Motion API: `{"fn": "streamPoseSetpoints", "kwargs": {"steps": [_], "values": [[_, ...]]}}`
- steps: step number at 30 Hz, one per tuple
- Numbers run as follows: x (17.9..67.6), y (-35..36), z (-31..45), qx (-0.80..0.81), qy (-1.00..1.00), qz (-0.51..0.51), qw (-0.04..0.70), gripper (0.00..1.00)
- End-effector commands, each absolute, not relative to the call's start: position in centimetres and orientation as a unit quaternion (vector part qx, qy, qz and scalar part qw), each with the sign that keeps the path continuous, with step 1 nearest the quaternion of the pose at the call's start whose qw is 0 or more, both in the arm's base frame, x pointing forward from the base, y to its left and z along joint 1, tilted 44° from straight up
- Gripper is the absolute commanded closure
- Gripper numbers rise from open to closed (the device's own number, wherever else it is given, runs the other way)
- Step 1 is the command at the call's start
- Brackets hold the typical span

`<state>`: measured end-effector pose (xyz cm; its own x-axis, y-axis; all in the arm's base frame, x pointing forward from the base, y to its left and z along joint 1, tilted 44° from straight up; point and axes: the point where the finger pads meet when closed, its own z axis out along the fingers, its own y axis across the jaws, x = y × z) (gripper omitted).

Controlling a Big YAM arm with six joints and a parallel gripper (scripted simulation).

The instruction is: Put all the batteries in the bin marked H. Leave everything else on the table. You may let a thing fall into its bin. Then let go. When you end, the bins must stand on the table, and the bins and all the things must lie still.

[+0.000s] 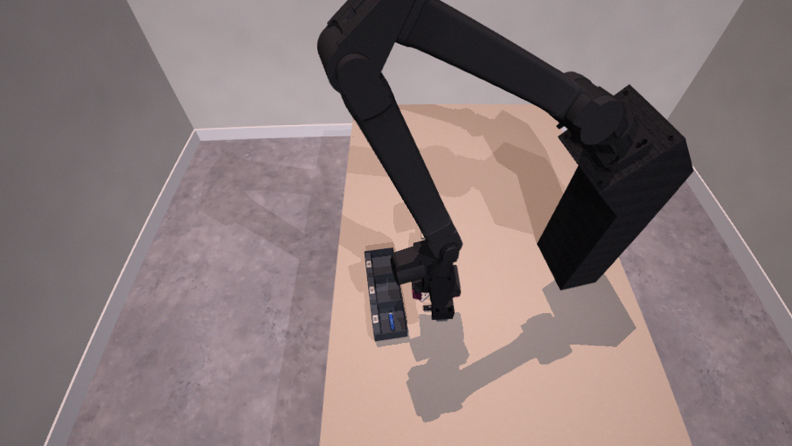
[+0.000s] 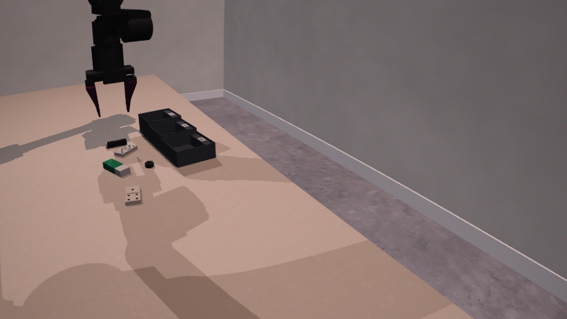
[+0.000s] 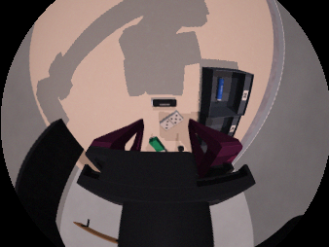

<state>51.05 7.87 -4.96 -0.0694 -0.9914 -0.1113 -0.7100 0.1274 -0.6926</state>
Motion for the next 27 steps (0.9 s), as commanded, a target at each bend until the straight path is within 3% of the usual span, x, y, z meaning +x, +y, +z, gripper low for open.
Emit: {"fn": "streamPoseSetpoints", "kwargs": {"steps": [1,27], "values": [[50.9,7.7,-5.6,-0.618,0.694,-0.234,0.286,0.34],[49.0,7.1,-6.9,-0.619,0.695,-0.233,0.283,0.34]]}}
